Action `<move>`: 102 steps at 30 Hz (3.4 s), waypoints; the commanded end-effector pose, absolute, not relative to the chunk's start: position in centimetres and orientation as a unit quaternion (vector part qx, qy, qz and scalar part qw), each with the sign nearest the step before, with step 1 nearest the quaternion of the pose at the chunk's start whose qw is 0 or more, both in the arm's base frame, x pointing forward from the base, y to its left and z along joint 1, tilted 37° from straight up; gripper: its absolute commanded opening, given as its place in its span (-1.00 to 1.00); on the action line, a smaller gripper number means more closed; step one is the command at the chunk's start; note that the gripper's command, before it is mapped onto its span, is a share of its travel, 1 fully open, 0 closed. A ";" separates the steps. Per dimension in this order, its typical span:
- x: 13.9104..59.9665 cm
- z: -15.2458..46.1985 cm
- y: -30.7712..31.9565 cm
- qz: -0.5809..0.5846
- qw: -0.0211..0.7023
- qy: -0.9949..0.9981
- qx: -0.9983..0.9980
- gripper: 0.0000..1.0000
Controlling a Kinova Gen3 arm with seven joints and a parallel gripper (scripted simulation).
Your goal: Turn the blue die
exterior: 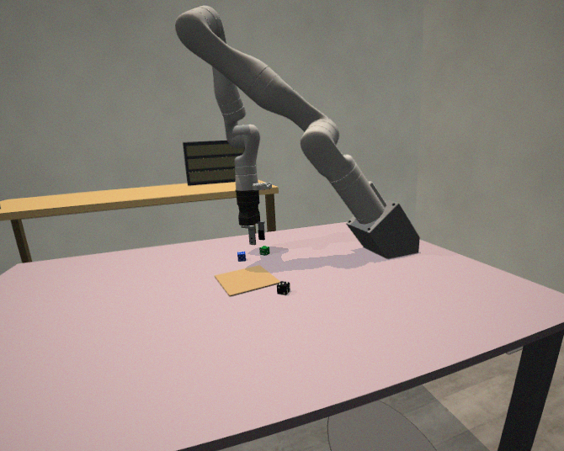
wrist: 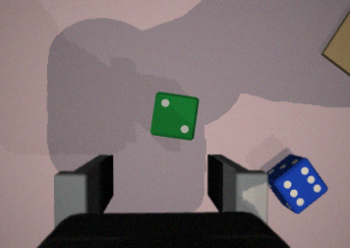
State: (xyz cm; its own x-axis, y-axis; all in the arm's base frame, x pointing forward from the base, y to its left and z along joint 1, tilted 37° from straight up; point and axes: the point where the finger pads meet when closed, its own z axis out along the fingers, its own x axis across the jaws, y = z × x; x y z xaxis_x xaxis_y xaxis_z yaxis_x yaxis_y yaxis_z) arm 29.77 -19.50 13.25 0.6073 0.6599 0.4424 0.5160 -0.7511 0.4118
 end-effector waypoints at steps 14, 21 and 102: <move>29.9 13.4 -19.5 0.295 0.123 0.331 0.888 1.00; 30.5 13.8 -19.3 0.295 0.123 0.331 0.888 1.00; 36.4 18.3 -17.7 0.295 0.123 0.331 0.888 1.00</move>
